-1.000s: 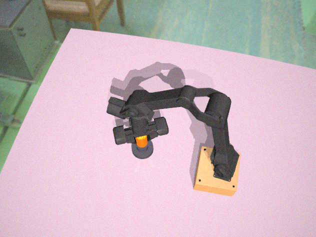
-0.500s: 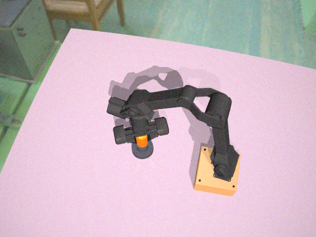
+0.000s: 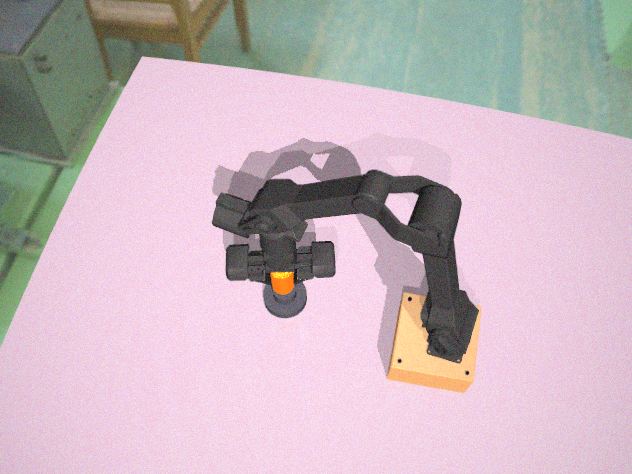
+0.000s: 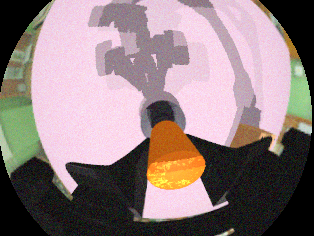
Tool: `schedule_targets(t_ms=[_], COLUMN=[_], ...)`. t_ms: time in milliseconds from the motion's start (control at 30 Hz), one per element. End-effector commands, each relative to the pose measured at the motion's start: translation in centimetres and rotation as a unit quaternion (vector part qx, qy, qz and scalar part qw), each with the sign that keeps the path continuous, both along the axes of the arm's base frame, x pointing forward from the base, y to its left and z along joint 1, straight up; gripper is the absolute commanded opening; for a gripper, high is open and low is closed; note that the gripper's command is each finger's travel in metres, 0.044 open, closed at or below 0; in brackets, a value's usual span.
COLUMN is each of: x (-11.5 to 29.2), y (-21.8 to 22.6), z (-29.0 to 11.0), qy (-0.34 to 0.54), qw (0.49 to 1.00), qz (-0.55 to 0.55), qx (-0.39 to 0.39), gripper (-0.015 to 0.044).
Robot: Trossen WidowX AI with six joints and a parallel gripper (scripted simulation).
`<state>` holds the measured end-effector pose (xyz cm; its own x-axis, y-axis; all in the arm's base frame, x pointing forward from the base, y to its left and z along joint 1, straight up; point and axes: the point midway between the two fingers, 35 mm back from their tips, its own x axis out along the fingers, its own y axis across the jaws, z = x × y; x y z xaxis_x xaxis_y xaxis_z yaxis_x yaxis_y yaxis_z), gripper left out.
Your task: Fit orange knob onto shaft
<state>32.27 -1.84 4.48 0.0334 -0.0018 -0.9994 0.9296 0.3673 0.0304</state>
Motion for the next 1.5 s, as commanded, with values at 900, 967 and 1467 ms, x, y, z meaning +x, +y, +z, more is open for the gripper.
schedule_targets(t_ms=[900, 967, 1467], x=[-0.04, 0.01, -0.09], y=[0.01, 0.01, 0.04], z=[0.18, 0.32, -0.07], qy=[-0.001, -0.001, -0.001], qw=[1.0, 1.0, 0.994], qz=[-0.005, -0.005, -0.11], qx=[0.0, 0.0, 0.004], gripper=[0.0, 0.0, 0.0])
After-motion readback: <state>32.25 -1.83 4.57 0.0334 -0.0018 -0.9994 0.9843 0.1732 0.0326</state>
